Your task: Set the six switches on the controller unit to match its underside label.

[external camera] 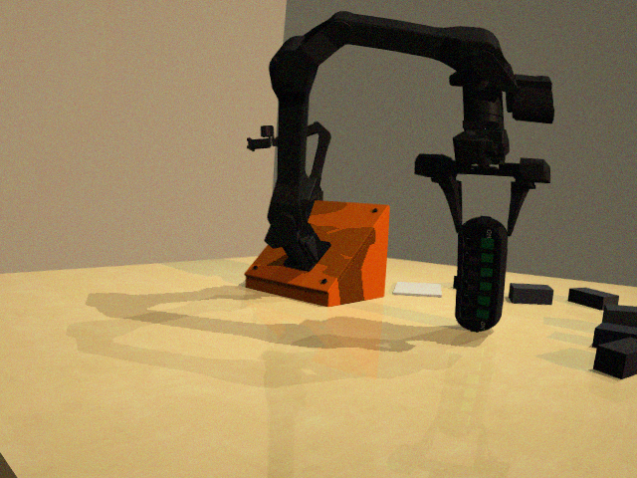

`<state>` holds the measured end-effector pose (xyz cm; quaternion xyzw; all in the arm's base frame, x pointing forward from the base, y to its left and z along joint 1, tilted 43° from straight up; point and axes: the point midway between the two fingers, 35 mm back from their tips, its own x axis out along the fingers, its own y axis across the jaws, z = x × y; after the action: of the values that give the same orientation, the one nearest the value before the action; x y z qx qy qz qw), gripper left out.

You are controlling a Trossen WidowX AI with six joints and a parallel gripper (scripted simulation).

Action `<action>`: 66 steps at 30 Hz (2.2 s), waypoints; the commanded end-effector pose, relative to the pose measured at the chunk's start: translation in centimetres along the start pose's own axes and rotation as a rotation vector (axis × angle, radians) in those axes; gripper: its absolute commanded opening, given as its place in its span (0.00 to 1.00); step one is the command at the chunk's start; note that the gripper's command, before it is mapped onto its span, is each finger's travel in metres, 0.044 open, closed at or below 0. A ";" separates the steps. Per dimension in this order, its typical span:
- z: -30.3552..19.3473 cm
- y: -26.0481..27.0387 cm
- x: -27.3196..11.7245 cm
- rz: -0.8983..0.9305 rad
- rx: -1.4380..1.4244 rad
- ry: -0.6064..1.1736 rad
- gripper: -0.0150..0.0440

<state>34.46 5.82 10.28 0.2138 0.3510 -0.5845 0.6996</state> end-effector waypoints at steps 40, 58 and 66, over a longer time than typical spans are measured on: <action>-5.0 -0.1 0.5 -0.018 -0.004 0.010 0.83; -6.5 -0.1 0.7 -0.018 -0.004 0.010 0.83; -7.1 -0.1 0.8 -0.017 -0.004 0.011 0.83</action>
<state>32.85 10.58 5.71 0.2166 0.3563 -0.5814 0.6987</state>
